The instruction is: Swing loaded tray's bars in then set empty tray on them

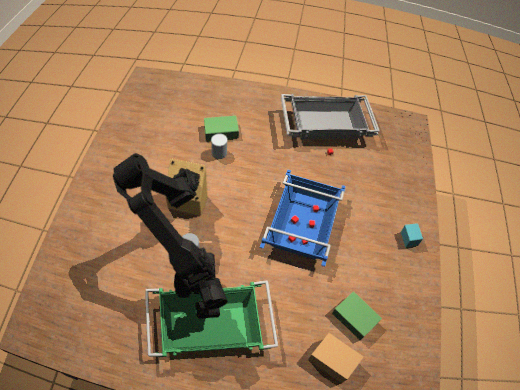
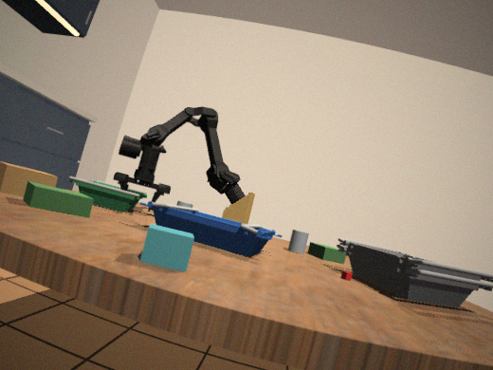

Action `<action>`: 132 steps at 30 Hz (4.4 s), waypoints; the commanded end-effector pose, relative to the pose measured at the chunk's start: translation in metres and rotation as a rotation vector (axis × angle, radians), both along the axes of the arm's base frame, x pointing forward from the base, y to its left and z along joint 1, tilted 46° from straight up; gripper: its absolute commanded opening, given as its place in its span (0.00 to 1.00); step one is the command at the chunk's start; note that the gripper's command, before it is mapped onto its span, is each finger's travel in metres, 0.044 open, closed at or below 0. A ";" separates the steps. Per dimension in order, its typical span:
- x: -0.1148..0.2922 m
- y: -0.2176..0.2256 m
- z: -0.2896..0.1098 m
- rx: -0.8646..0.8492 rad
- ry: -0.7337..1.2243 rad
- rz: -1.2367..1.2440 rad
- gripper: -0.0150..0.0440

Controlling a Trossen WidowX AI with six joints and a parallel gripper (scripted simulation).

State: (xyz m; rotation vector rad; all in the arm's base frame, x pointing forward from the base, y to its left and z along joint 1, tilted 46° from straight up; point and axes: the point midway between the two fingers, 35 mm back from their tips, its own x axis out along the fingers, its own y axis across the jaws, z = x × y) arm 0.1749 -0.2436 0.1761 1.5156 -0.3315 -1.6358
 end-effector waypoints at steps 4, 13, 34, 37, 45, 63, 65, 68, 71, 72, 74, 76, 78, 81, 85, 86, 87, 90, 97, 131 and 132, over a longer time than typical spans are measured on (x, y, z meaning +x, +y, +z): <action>0.001 0.000 -0.001 0.002 0.001 0.006 0.78; 0.001 0.000 -0.001 0.002 0.001 0.006 0.61; 0.001 0.000 -0.001 0.002 0.001 0.006 0.37; 0.001 0.000 -0.001 0.002 0.001 0.006 0.34; 0.001 0.009 0.008 0.006 0.001 0.005 0.25; -0.008 0.057 0.053 0.007 0.000 0.006 0.25; -0.008 0.057 0.053 0.007 0.000 0.006 0.25; -0.008 0.061 0.056 0.009 0.000 0.005 0.25; -0.008 0.070 0.061 0.015 0.000 0.004 0.25; -0.008 0.073 0.064 0.016 0.001 0.004 0.25; -0.009 0.080 0.069 0.018 0.001 0.003 0.25; -0.011 0.087 0.075 0.019 0.002 0.003 0.25; -0.013 0.094 0.080 0.019 0.002 0.003 0.25; -0.016 0.104 0.089 0.015 0.002 0.004 0.25; -0.018 0.108 0.093 0.012 0.002 0.006 0.25; -0.018 0.108 0.093 0.012 0.002 0.006 0.25; -0.018 0.108 0.093 0.012 0.002 0.006 0.25; -0.018 0.108 0.093 0.012 0.002 0.006 0.25; -0.018 0.108 0.093 0.012 0.002 0.006 0.25; 0.048 0.142 0.067 0.048 0.173 0.192 0.25; 0.051 0.144 0.066 0.049 0.181 0.201 0.25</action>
